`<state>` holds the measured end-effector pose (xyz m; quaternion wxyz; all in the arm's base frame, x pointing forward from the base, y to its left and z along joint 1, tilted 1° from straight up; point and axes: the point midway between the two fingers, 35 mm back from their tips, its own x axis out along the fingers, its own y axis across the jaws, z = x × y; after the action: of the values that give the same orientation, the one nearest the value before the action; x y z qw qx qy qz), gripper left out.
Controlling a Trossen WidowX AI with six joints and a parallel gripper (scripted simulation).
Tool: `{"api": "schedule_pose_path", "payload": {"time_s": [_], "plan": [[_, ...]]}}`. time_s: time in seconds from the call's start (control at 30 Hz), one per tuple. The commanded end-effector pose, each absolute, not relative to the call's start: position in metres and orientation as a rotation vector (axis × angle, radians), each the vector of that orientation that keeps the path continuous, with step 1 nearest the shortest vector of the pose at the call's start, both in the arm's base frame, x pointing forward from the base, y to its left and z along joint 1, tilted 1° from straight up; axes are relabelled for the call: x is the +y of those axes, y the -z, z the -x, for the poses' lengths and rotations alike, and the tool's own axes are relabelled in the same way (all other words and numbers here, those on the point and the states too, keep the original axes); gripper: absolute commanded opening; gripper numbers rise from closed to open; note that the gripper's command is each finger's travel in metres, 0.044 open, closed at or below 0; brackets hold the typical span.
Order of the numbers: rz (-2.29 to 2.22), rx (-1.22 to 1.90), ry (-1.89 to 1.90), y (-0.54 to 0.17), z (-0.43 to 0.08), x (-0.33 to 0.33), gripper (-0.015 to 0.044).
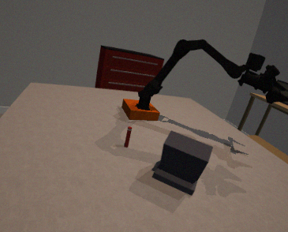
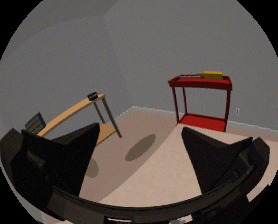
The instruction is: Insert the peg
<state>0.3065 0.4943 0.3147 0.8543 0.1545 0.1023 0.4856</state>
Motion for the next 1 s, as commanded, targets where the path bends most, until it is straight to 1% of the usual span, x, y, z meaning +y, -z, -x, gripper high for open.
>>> {"api": "schedule_pose_path", "payload": {"time_s": [0.0, 0.53, 0.97], "plan": [[-0.277, 0.234, -0.968, -0.304, -0.325, 0.479, 0.044], [-0.076, 0.352, -0.753, -0.258, -0.403, 0.395, 0.044], [0.069, 0.472, -0.599, -0.224, -0.443, 0.316, 0.044]]}}
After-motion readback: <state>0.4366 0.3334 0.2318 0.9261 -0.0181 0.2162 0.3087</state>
